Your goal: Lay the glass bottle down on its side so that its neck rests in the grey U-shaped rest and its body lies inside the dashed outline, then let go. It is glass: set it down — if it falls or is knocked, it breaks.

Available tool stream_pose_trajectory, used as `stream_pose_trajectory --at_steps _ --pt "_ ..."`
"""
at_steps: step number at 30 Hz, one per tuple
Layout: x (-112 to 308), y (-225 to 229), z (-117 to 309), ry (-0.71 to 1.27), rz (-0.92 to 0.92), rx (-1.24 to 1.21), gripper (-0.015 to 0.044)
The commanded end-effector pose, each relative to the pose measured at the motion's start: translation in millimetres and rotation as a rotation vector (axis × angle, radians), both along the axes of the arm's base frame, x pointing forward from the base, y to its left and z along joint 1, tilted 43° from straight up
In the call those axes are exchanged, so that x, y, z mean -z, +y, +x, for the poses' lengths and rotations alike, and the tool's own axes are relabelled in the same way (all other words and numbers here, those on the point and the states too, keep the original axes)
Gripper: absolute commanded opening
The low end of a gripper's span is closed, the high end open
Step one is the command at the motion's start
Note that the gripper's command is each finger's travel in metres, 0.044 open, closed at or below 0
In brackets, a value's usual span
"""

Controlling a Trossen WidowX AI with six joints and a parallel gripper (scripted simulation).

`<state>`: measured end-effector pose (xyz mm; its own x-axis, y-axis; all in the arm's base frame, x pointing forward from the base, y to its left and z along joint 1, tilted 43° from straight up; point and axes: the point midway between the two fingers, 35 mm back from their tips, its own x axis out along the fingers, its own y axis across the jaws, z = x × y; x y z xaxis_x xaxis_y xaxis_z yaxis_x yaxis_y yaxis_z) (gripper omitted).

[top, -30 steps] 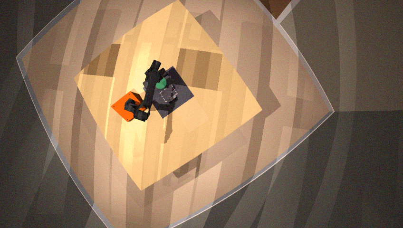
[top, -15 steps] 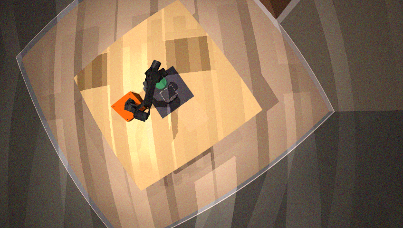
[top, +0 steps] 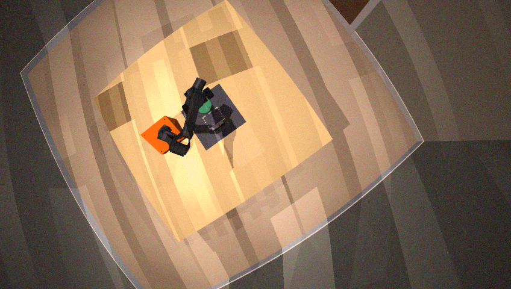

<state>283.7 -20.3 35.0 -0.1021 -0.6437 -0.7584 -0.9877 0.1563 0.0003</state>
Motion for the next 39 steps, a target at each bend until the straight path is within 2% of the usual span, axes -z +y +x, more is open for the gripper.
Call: stream_pose_trajectory --at_steps 1,39 --pt "-8 -5 -1 0.000 -0.007 -0.001 0.0100" --pt "-35 -30 -4 0.003 0.064 0.003 0.0100"
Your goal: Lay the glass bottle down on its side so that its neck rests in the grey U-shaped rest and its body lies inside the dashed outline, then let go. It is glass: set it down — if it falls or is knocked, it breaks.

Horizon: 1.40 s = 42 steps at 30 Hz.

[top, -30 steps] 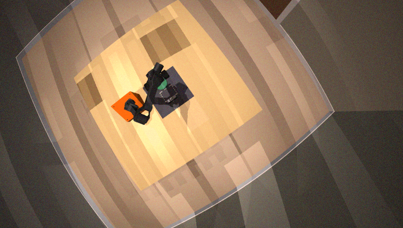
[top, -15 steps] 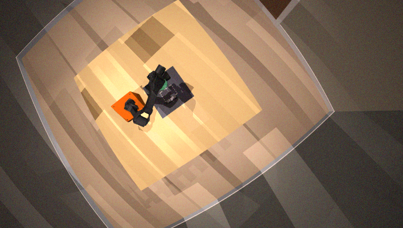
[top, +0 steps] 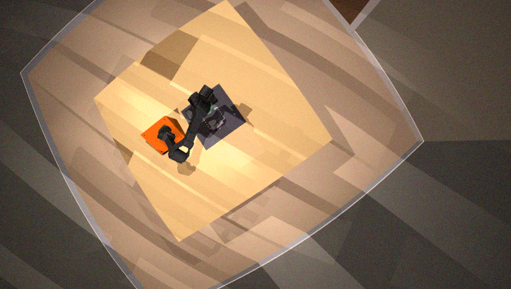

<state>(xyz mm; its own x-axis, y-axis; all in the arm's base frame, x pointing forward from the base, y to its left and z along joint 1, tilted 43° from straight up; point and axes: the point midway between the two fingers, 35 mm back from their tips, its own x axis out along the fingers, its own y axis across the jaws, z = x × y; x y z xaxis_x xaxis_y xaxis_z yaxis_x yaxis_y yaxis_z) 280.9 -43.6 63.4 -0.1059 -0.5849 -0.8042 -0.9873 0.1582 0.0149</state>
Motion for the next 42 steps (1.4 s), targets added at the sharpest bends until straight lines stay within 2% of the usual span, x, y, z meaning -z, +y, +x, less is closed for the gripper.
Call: stream_pose_trajectory --at_steps 1,42 --pt "-7 -7 -1 0.000 -0.009 0.000 0.0100" --pt "-30 -40 -6 -0.004 0.074 -0.012 0.0100"
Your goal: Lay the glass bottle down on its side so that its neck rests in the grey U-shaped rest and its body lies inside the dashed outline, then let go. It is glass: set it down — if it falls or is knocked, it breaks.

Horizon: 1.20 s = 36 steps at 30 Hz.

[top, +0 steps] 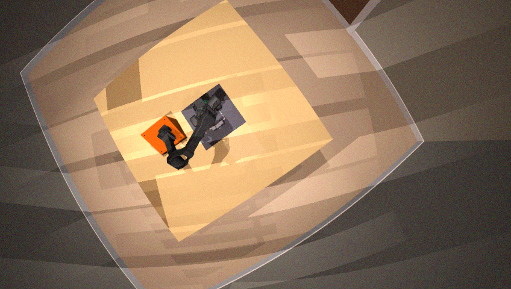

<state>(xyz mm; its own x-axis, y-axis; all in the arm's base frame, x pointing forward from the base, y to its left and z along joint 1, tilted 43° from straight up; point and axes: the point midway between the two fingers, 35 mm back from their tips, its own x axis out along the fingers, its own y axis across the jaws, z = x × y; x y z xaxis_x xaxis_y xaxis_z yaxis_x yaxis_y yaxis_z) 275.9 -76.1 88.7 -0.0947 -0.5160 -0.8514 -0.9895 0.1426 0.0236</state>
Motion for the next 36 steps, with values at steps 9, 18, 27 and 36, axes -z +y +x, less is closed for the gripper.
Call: stream_pose_trajectory --at_steps 9,18,27,36 --pt "-9 -16 -3 -0.001 0.006 -0.002 0.0100" --pt "-13 -26 -5 -0.004 0.022 -0.008 0.0100" --pt "-17 -38 -7 -0.007 0.036 -0.014 0.0100" --pt "-20 -50 -9 -0.012 0.046 -0.020 0.0100"
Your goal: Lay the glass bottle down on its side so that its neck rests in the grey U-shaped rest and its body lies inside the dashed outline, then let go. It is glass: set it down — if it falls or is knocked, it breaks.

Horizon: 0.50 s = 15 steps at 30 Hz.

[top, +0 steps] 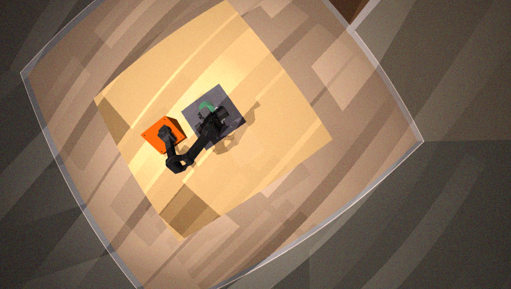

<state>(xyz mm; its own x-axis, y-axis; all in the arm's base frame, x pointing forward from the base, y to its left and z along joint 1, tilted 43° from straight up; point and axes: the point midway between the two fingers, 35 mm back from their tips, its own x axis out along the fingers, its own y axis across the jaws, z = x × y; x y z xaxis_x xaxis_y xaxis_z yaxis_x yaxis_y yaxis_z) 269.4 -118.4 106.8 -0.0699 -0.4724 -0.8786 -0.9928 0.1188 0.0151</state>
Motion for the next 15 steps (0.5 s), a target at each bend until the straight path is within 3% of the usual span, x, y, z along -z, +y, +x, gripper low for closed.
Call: stream_pose_trajectory --at_steps 1,15 --pt "-2 -9 -2 0.002 -0.005 0.002 0.0100" --pt "-5 -28 -6 -0.008 0.006 -0.005 0.0100"
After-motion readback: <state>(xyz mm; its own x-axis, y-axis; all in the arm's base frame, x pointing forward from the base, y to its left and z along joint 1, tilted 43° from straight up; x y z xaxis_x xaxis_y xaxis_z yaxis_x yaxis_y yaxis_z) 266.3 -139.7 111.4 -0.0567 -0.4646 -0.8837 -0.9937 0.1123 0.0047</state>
